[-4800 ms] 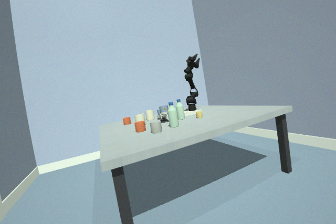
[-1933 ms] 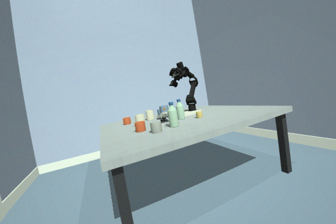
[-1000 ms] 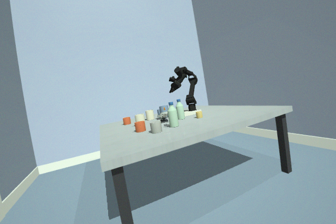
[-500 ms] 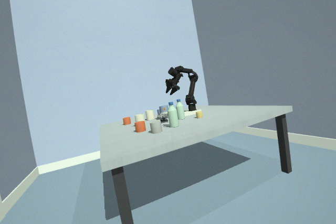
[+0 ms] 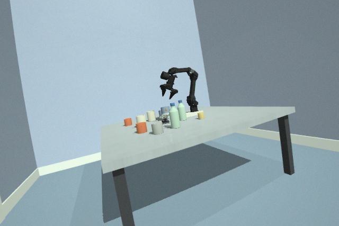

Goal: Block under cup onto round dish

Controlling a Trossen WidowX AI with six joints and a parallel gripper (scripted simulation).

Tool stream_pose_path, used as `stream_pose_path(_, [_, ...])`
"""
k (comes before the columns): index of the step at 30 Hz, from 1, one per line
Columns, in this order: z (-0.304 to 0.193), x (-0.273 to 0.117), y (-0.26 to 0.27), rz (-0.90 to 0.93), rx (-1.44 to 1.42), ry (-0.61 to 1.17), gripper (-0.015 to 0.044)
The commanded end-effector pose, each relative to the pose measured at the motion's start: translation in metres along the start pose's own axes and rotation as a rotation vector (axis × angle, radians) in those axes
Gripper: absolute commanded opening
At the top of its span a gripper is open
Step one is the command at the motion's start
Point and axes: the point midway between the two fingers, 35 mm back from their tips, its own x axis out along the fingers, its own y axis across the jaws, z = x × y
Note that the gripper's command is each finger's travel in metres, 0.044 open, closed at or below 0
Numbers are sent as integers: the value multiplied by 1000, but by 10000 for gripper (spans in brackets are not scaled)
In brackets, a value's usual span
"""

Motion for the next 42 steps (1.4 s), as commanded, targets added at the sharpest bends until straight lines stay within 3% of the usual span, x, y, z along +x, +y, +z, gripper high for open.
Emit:
stream_pose_path(1, [-1,13,-12,41,-104,58,440])
stream_pose_path(15, [-8,48,-47,239,-520,119,440])
stream_pose_path(28, [-24,84,-80,441,-879,35,440])
stream_pose_path(42, [-31,109,-72,450,-896,27,440])
